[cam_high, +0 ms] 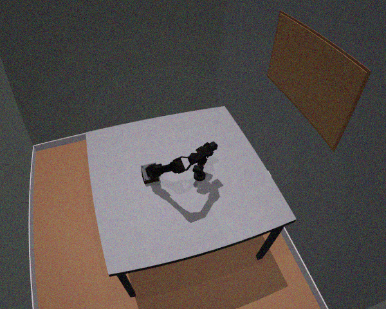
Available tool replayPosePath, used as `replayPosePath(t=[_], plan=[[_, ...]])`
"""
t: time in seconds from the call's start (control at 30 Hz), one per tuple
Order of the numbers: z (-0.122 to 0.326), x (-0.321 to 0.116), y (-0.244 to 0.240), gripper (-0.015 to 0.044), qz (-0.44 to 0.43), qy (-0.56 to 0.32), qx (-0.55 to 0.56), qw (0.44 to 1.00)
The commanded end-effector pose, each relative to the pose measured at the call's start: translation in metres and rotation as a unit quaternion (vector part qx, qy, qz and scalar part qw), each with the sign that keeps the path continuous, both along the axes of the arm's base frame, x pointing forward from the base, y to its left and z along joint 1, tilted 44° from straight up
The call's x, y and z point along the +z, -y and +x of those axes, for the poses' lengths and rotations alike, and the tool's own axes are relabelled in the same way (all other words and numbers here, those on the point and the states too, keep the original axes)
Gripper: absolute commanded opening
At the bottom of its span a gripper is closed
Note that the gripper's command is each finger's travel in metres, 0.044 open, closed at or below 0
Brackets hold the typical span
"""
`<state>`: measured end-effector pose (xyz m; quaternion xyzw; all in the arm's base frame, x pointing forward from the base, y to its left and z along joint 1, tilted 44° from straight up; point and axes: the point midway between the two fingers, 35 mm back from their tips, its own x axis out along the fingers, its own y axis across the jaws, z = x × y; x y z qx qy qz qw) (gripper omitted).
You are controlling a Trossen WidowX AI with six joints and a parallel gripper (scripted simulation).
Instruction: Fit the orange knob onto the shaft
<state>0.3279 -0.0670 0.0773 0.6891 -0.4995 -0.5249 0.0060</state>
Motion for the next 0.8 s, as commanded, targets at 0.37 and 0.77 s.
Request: replayPosePath(t=[0.37,0.77], plan=[[0.0024,0.0003,-0.0025,0.0000,0.004,-0.069,0.076,0.995],[0.0013,0.0004,-0.0001,0.0000,0.004,-0.069,0.076,0.995]])
